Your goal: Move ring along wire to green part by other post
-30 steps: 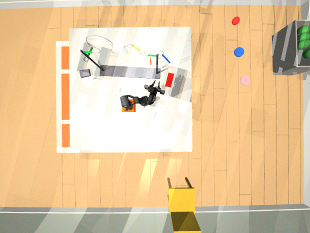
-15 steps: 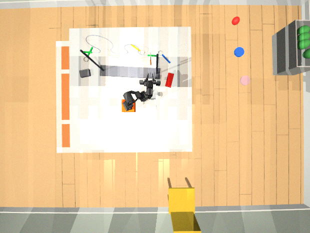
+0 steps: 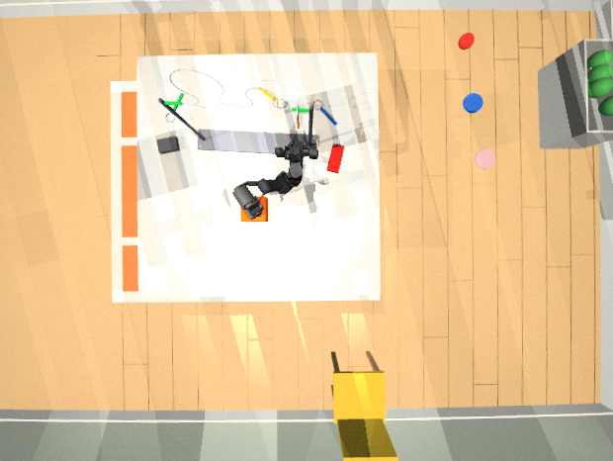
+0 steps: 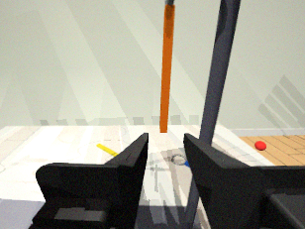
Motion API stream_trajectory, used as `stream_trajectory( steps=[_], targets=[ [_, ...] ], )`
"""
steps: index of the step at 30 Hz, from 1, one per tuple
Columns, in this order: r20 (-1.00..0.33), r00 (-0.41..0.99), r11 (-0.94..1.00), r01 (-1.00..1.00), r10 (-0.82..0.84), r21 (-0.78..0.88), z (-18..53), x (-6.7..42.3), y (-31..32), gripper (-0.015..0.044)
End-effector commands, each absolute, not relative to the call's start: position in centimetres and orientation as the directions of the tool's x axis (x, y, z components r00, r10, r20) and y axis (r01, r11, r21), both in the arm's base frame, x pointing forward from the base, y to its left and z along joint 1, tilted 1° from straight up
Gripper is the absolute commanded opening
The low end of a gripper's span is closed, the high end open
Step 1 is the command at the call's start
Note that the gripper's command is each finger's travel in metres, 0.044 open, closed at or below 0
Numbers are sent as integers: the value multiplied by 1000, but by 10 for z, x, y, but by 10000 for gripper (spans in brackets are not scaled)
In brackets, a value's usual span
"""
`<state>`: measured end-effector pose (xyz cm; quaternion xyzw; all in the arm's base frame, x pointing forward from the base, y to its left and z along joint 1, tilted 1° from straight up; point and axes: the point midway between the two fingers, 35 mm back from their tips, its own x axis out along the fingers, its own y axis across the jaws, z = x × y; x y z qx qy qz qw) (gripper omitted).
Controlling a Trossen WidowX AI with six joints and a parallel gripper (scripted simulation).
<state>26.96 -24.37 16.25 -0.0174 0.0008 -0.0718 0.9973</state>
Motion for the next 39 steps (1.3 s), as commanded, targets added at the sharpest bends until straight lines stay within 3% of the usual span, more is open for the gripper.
stream_trajectory(
  steps=[1, 39],
  targets=[
    [3, 989, 989, 147, -147, -33, 164, 275, -246, 160],
    [8, 989, 989, 147, -147, -33, 166, 334, -254, 160]
  ],
)
